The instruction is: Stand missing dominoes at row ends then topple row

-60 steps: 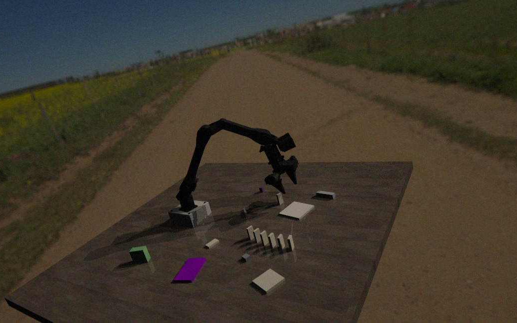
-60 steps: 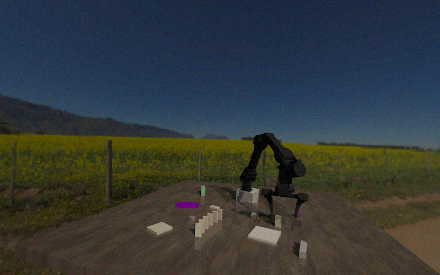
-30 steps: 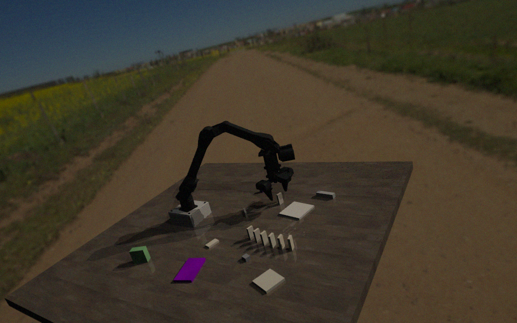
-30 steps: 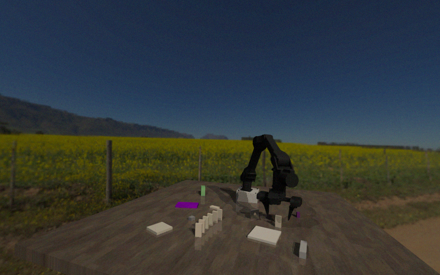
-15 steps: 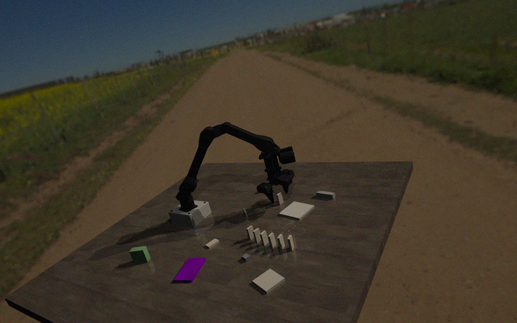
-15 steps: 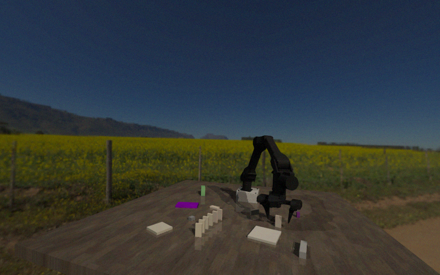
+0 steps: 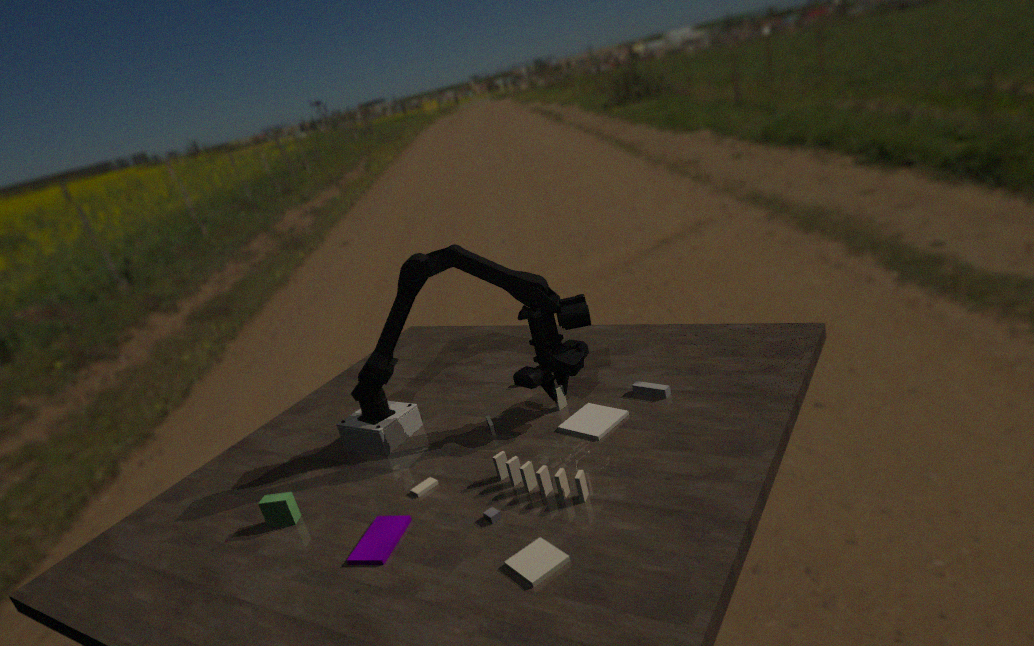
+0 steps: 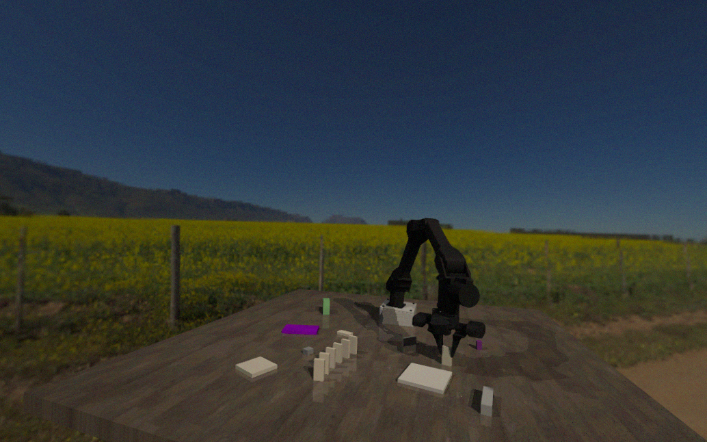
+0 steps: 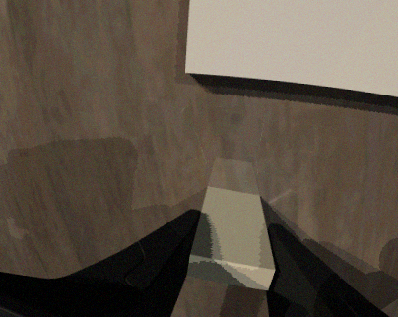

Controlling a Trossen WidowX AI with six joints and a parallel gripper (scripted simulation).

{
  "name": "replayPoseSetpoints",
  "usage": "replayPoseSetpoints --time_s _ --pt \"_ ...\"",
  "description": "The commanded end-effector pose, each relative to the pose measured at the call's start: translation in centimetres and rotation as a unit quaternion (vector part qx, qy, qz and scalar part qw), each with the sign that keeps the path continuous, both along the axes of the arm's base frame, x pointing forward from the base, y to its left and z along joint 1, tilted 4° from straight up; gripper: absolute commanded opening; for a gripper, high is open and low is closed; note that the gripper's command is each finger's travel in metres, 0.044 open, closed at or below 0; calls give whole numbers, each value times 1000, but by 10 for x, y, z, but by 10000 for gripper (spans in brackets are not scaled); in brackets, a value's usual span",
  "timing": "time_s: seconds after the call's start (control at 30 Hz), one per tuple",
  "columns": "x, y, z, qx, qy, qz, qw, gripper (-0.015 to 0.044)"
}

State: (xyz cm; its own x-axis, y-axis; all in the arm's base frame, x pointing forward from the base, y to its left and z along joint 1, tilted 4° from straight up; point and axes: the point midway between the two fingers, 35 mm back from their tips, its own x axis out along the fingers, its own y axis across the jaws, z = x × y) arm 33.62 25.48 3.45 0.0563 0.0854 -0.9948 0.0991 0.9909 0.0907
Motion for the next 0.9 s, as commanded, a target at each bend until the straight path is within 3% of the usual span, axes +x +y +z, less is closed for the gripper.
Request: replayPoseSetpoints --time_s 0.0,0.2,0.5,0.77,0.87 --pt "-1 1 -1 2 2 -2 1000 107" --pt "1 1 8 2 2 -2 1000 107" --pt "-6 -11 132 0 0 0 1000 107" --pt "-7 -12 134 0 0 0 1000 107" --pt "4 -37 132 -2 0 -1 1000 107"
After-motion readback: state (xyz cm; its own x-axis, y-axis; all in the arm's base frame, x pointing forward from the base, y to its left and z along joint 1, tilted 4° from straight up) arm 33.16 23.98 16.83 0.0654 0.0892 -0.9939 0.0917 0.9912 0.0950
